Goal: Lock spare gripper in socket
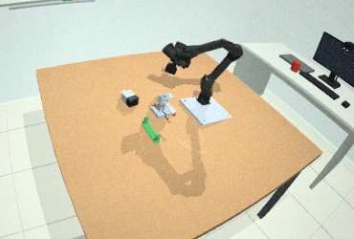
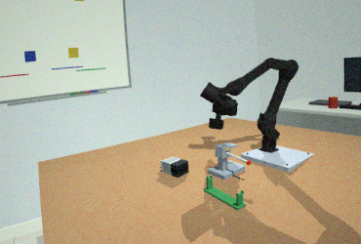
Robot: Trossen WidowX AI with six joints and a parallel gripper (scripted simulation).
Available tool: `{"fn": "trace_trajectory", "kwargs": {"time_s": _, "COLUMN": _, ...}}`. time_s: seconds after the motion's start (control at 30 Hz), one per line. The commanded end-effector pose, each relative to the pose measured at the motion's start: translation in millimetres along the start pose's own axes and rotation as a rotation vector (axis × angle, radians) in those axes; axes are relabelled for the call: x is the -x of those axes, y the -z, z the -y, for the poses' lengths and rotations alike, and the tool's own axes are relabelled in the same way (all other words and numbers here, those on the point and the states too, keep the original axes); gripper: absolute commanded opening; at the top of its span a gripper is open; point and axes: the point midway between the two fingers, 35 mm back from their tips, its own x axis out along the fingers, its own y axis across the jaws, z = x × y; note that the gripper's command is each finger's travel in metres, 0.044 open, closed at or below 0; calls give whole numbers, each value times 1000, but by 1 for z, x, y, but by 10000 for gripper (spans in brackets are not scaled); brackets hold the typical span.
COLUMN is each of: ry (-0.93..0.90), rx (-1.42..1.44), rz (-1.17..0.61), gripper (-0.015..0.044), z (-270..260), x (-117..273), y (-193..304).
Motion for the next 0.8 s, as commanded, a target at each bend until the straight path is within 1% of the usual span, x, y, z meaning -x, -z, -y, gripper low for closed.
{"fn": "trace_trajectory", "kwargs": {"time_s": 0.0, "ry": 6, "rx": 20, "rz": -5, "gripper": 374, "z": 1, "x": 1, "y": 1}}
{"fn": "trace_trajectory", "kwargs": {"time_s": 0.03, "ry": 22, "rx": 80, "rz": -19, "gripper": 347, "z": 3, "x": 3, "y": 6}}
{"fn": "trace_trajectory", "kwargs": {"time_s": 0.1, "ry": 76, "rx": 302, "rz": -77, "gripper": 300, "z": 10, "x": 13, "y": 20}}
{"fn": "trace_trajectory", "kwargs": {"time_s": 0.23, "ry": 158, "rx": 787, "rz": -233, "gripper": 300, "z": 26, "x": 39, "y": 48}}
{"fn": "trace_trajectory", "kwargs": {"time_s": 0.37, "ry": 187, "rx": 1270, "rz": -425, "gripper": 300, "z": 43, "x": 70, "y": 70}}
{"fn": "trace_trajectory", "kwargs": {"time_s": 0.47, "ry": 169, "rx": 1626, "rz": -591, "gripper": 300, "z": 55, "x": 96, "y": 81}}
{"fn": "trace_trajectory", "kwargs": {"time_s": 0.6, "ry": 89, "rx": 2073, "rz": -829, "gripper": 300, "z": 69, "x": 134, "y": 90}}
{"fn": "trace_trajectory", "kwargs": {"time_s": 0.77, "ry": -33, "rx": 2413, "rz": -1043, "gripper": 300, "z": 80, "x": 165, "y": 92}}
